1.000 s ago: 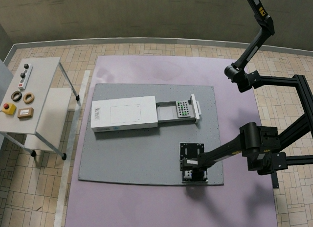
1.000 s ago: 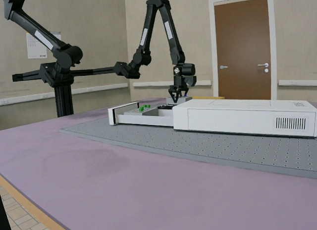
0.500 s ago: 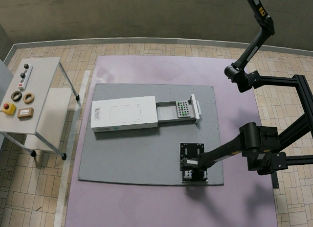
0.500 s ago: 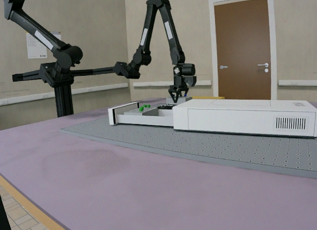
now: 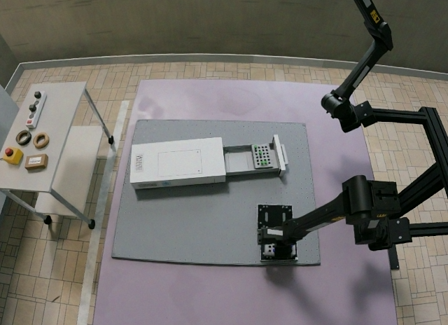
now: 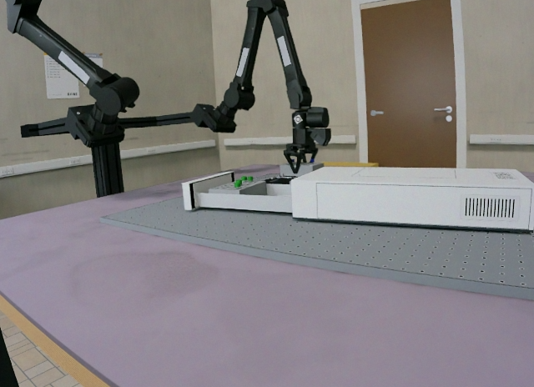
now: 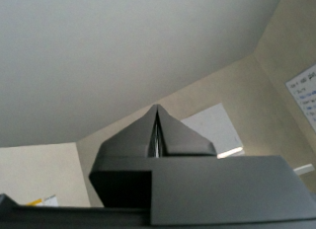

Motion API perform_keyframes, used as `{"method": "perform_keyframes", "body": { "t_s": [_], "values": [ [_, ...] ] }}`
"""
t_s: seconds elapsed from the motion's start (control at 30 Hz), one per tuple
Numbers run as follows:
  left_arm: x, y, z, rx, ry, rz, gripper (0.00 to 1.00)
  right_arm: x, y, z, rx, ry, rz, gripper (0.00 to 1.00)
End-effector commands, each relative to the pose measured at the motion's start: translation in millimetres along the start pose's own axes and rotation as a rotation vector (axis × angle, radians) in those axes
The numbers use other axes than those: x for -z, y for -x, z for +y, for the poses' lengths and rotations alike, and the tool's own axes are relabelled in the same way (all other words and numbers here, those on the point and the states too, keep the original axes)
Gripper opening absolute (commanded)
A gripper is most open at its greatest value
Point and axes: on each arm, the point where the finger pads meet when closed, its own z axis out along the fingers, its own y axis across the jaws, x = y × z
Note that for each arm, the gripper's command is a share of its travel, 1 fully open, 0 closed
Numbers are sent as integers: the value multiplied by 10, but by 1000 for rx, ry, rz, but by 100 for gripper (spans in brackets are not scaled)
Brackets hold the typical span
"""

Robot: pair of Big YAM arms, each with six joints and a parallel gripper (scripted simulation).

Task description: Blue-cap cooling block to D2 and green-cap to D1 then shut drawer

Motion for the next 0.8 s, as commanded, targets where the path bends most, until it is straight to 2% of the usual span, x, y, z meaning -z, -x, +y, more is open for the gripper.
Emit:
{"method": "perform_keyframes", "body": {
  "t_s": [0.0,0.77],
  "values": [
    [76,295,17,-3,1,-71,0,-11,119,-6,1,1,-18,0],
    [13,255,15,-7,2,-56,0,-11,119,-6,1,1,-18,0]
  ]
}}
